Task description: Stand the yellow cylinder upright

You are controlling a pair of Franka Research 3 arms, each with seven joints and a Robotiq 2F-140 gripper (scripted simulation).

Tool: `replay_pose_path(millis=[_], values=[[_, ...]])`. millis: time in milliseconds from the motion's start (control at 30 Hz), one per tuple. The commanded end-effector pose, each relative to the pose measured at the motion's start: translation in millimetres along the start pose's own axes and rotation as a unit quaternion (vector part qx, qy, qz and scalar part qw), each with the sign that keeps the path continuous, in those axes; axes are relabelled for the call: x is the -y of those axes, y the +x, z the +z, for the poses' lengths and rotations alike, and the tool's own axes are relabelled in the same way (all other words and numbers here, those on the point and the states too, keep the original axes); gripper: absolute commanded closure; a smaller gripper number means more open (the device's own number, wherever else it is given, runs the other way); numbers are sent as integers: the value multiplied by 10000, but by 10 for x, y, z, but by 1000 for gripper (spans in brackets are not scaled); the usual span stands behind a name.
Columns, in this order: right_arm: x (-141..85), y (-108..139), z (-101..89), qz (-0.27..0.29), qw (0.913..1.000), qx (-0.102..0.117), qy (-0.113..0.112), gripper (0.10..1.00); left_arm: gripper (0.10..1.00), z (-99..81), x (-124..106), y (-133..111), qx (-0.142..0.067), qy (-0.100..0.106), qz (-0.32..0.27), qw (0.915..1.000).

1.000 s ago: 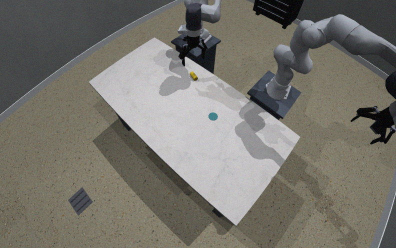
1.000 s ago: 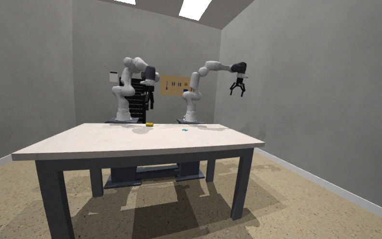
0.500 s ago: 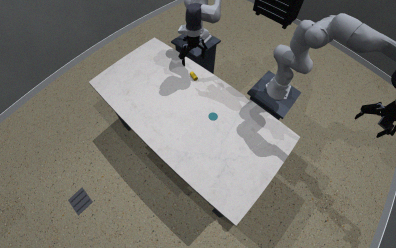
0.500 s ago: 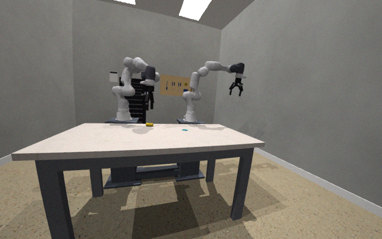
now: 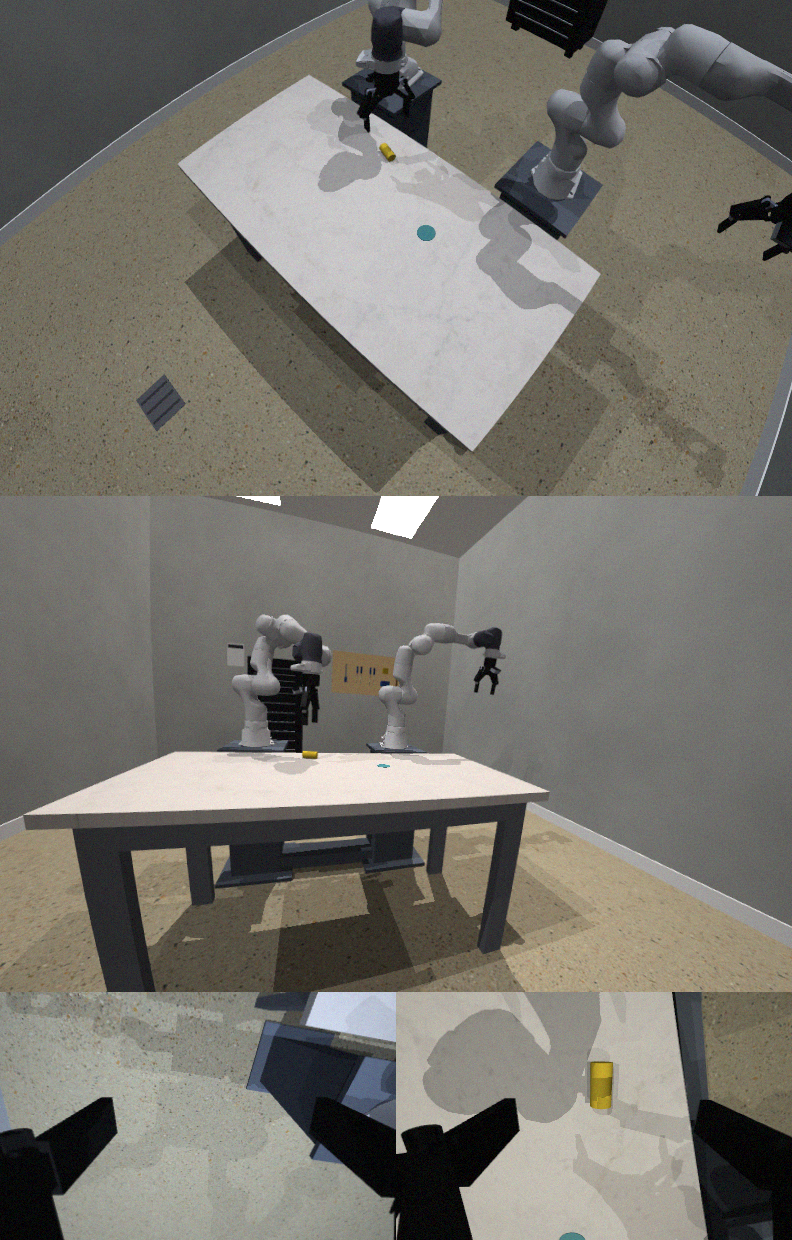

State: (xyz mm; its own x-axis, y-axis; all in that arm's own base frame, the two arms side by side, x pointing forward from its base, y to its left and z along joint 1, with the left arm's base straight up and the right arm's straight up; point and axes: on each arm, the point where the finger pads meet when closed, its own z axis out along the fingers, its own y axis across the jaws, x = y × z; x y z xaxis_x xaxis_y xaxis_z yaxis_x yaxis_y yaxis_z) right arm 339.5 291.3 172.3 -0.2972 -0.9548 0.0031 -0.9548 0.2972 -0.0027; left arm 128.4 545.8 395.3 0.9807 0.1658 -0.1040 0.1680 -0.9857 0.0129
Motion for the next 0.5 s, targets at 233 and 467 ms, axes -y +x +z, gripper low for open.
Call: replay_pose_path(millis=[233,467], values=[[-5,-8,-7,32,10000,9,-4,98,98,-14,89,-244,-147,0,-848,9963],[-5,-8,-7,32,10000,9,-4,98,98,-24,163,-513,-250,-26,-1450,9891]])
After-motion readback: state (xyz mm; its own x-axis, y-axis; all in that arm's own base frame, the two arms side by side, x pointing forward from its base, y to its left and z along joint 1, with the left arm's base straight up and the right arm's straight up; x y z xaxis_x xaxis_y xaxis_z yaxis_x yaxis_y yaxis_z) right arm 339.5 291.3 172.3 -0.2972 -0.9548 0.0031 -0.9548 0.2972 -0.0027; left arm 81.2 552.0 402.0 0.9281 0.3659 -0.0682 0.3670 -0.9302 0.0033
